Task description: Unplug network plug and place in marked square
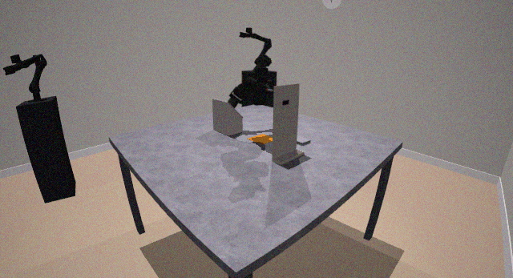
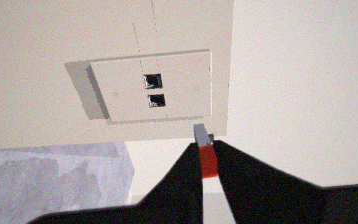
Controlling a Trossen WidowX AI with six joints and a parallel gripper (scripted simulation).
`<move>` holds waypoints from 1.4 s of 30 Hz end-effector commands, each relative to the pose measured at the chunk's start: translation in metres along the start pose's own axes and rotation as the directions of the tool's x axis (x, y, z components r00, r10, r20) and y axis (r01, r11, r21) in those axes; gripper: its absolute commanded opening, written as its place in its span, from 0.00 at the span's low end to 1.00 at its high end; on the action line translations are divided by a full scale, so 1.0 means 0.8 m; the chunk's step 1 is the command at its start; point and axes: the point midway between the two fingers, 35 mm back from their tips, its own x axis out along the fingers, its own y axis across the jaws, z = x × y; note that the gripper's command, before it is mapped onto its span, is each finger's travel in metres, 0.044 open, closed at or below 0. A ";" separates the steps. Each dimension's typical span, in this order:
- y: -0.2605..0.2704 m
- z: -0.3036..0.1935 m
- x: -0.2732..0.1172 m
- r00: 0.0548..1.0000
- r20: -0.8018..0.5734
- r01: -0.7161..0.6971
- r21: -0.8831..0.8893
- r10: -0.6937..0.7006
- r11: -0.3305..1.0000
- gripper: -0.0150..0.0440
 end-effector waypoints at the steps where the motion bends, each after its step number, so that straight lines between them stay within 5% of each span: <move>1: 0.021 0.000 0.000 0.996 0.012 -0.085 -0.063 0.086 0.994 0.25; 21: 0.141 0.003 -0.030 0.845 0.112 -0.457 -0.357 0.523 0.815 0.25; 42: 0.224 0.034 -0.100 0.552 0.326 -0.529 -0.574 0.767 0.625 0.25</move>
